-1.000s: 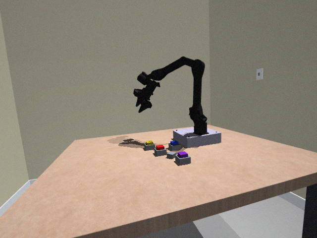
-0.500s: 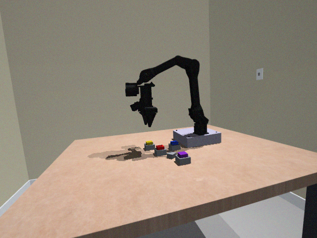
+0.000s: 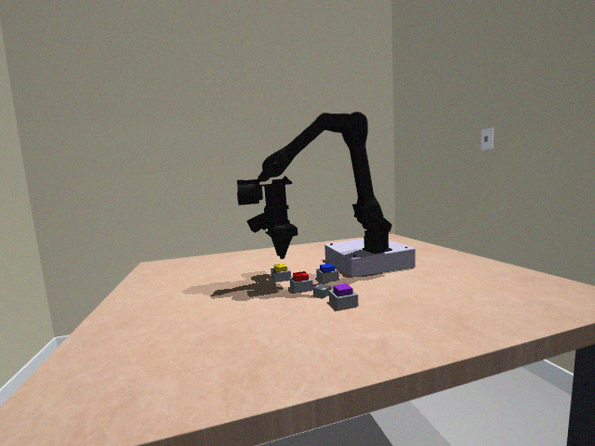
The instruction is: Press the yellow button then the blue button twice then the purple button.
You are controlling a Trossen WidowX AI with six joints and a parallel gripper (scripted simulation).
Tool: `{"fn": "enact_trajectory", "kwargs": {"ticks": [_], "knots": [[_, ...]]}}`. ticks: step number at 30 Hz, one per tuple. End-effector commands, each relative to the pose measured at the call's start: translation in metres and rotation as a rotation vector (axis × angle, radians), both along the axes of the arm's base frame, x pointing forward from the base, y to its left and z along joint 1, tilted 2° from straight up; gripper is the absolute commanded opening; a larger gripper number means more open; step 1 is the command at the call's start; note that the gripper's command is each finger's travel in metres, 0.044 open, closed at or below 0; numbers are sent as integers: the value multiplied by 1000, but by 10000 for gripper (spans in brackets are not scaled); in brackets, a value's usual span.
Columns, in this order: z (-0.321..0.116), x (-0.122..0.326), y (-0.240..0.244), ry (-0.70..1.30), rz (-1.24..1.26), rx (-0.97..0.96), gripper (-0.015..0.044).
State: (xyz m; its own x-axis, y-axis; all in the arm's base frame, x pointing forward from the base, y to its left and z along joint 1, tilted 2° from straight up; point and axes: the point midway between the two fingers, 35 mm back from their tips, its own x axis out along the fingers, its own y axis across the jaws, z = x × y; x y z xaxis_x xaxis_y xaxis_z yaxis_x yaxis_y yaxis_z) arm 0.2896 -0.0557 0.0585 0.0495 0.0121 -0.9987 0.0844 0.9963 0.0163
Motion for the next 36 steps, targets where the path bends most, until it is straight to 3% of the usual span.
{"fn": "enact_trajectory", "kwargs": {"ticks": [1, 36], "knots": [[1, 2, -1, -12, -5, -8, 32], [-33, 3, -1, -12, -5, -8, 20]]}}
